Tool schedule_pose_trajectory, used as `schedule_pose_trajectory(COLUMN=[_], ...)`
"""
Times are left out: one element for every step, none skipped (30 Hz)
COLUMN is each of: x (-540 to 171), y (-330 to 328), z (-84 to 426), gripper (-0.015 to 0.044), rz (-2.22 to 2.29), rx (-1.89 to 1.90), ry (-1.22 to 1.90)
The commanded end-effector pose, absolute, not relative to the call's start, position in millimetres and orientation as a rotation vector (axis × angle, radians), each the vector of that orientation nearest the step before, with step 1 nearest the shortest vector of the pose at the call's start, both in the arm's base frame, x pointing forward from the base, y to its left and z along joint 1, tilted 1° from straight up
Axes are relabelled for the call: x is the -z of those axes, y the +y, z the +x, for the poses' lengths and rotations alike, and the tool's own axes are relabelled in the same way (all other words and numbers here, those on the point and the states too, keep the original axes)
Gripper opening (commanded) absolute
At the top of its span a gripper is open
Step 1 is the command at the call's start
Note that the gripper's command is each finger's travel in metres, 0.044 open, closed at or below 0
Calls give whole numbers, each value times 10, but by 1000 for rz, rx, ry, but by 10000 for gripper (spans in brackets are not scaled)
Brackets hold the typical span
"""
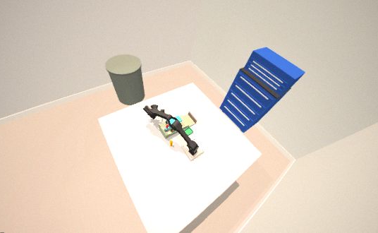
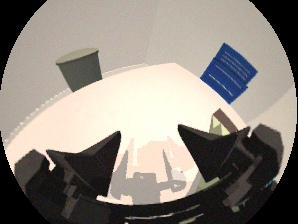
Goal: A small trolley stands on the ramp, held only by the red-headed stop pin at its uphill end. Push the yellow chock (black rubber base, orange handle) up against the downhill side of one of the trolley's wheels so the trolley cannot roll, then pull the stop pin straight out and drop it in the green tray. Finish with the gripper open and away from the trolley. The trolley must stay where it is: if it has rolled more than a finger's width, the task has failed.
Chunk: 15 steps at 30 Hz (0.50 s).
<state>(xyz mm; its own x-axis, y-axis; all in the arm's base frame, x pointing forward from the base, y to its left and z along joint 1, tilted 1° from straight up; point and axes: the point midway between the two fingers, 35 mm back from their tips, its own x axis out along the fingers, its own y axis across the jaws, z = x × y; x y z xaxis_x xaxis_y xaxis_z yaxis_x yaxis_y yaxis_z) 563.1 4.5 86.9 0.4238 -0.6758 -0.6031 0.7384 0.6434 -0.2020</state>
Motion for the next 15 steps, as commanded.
schedule_pose_trajectory(x=[-874, -889, -913, -942, -969, -996, -1022, -1048, -1072, -1095, -1118, -1140, -1161, -1180, -1199], y=[53, 77, 117, 165, 212, 258, 303, 348, 391, 434, 475, 516, 555, 593, 630], z=[5623, 5600, 5559, 5508, 5455, 5400, 5343, 5284, 5223, 5160, 5095, 5028, 4960, 4889, 4817], gripper=[374, 348, 321, 295, 269, 243, 216, 190, 190, 190, 190, 190, 190, 190, 190], rz=[96, 86, 69, 49, 29, 9, -11, -31, -51, -71, -91, -111, -131, -151, -171], rx=[882, 868, 846, 818, 790, 761, 732, 703, 673, 643, 612, 581, 550, 518, 486], ry=[711, 725, 749, 776, 803, 829, 854, 880, 904, 928, 952, 975, 997, 1019, 1041])
